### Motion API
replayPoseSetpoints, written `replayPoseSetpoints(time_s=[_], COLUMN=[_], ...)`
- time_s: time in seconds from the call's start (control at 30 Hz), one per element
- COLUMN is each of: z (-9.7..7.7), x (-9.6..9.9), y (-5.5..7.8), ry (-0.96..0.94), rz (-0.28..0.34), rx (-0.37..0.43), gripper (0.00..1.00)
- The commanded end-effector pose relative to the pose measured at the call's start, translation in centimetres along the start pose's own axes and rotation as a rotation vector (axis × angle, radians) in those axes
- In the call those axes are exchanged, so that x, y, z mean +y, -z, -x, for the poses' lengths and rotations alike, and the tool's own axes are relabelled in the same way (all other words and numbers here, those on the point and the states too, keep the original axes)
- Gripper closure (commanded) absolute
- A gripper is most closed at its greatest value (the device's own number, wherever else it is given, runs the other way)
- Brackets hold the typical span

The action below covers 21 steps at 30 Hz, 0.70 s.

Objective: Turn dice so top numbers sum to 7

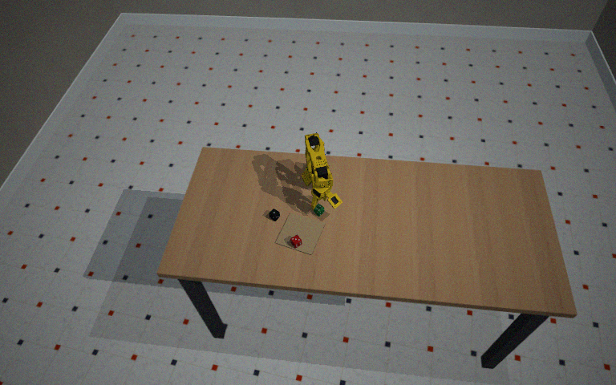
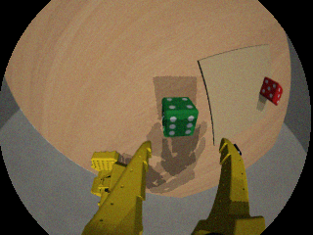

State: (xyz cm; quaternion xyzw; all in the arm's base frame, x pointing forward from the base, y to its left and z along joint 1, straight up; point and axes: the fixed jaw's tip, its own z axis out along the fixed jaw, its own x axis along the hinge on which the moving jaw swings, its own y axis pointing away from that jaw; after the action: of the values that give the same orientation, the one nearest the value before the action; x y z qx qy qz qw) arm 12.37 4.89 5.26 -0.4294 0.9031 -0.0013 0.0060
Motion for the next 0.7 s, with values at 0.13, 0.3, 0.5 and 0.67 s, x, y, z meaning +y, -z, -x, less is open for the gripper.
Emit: replayPoseSetpoints(time_s=[0.13,0.3,0.5,0.67], z=[0.5,0.5,0.4,0.4], x=[-0.1,-0.1,-0.1,0.0], y=[-0.8,-1.7,-2.6,-3.1], ry=[0.023,0.023,0.023,0.023], rz=[-0.013,-0.013,-0.013,-0.013], rx=[-0.023,-0.023,-0.023,-0.023], gripper=[0.65,0.65,0.65,0.65])
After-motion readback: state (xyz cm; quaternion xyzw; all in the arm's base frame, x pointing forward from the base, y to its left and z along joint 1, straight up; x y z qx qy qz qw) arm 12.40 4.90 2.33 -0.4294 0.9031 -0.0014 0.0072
